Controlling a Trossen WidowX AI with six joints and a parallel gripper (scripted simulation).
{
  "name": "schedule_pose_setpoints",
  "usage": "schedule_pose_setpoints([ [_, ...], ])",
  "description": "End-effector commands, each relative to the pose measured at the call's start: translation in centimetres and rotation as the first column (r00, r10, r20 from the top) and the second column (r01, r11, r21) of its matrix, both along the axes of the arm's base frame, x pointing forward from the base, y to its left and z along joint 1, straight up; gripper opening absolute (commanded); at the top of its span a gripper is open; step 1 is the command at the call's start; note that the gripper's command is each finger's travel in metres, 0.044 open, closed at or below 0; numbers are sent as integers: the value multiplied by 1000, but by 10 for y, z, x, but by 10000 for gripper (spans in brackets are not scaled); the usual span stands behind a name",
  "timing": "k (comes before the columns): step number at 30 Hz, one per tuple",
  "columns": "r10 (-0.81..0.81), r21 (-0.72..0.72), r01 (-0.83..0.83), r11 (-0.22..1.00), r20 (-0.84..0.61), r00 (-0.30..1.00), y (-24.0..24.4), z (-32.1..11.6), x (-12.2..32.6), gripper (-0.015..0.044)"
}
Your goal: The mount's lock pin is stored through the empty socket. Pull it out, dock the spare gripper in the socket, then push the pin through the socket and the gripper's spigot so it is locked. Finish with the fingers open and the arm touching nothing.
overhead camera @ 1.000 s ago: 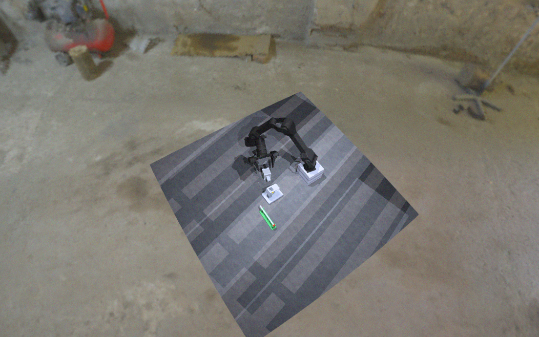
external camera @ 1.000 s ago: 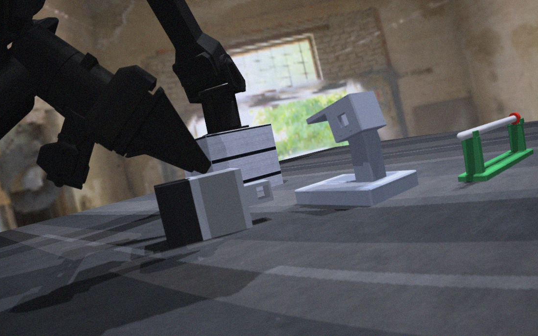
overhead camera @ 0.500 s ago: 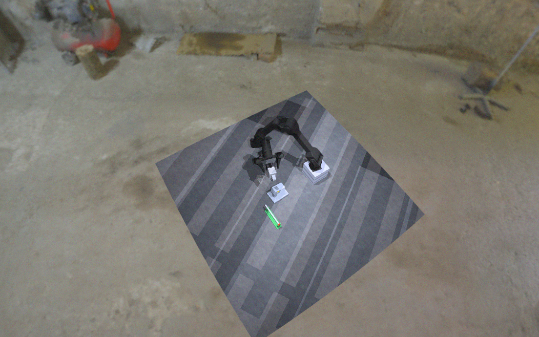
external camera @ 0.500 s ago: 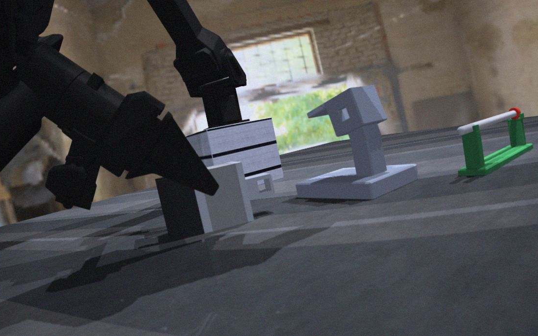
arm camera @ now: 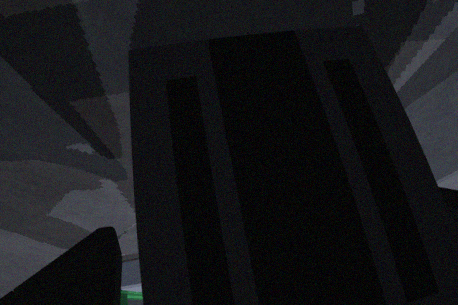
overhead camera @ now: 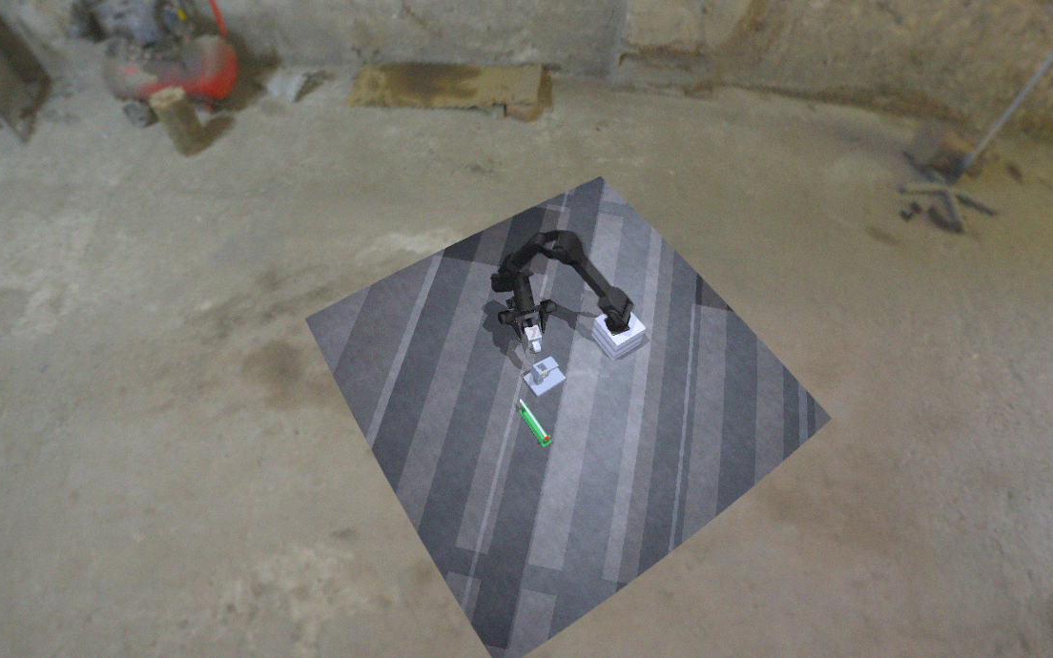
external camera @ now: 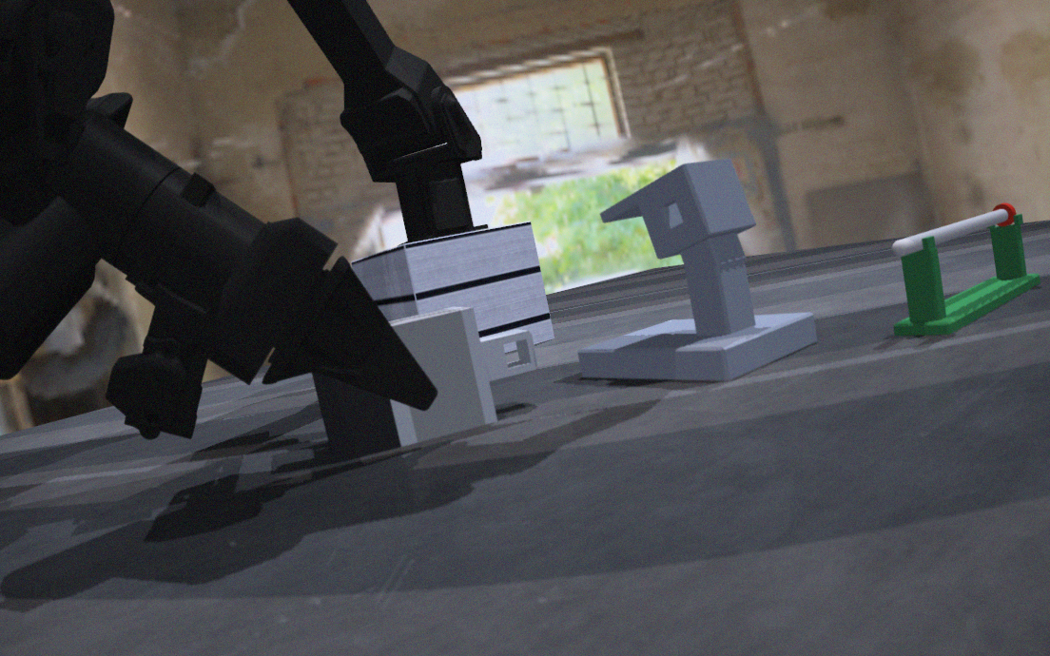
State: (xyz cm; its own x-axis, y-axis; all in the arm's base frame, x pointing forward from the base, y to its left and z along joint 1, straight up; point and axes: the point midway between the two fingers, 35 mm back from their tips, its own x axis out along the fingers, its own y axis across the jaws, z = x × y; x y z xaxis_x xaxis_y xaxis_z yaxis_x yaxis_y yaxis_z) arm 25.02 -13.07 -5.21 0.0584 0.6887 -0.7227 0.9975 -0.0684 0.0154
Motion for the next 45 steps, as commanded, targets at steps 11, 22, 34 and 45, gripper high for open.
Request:
schedule_pose_setpoints([
  [11, -8, 5, 8, 1000, -2, 1000, 1, -1, 0, 157],
  [22, -8, 4, 8, 1000, -2, 1000, -2, 37, 3, 0],
  [34, -8, 4, 8, 1000, -2, 1000, 1, 101, 1, 0],
  [45, -1, 5, 1, 1000, -3, 1000, 3, 112, -2, 0],
])
